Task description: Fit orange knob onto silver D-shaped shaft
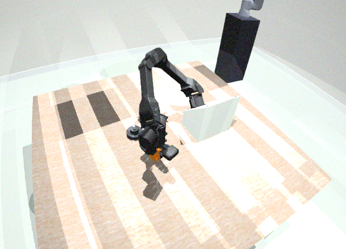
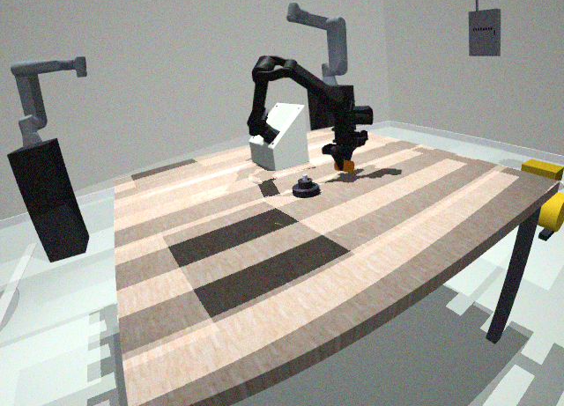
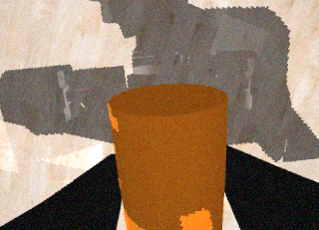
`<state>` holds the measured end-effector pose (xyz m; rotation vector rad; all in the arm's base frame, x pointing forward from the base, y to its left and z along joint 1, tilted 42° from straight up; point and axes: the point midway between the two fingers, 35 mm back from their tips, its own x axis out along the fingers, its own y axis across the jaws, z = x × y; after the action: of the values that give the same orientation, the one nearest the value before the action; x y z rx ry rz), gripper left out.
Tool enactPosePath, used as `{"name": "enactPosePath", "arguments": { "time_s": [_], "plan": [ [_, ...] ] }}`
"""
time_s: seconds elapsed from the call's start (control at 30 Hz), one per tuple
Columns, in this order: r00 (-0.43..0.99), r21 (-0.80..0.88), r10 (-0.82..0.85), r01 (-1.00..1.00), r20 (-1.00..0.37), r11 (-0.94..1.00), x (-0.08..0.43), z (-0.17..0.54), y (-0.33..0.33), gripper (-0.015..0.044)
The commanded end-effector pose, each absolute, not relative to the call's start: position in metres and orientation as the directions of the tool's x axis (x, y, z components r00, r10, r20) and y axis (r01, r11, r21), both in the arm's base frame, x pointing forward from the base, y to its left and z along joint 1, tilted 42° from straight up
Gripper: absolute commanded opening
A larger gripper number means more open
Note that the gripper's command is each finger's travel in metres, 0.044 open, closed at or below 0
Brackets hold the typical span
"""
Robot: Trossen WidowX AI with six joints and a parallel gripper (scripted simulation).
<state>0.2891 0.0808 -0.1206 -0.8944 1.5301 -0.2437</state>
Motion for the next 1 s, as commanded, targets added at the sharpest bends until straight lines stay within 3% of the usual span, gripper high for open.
{"name": "enactPosePath", "arguments": {
  "time_s": [0.0,0.2,0.43,0.97],
  "plan": [
    [0.088,-0.6,-0.651,-0.495,-0.754,0.628,0.2893,-0.1201,0.0816,0.0181],
    [0.088,-0.534,-0.651,-0.66,-0.754,0.529,0.2892,-0.1201,0.0816,0.0181],
    [0.088,-0.515,-0.651,-0.694,-0.754,0.503,0.2892,-0.1201,0.0816,0.0181],
    [0.088,-0.257,-0.651,-0.952,-0.754,0.169,0.2892,-0.1201,0.0816,0.0181]
  ]
}}
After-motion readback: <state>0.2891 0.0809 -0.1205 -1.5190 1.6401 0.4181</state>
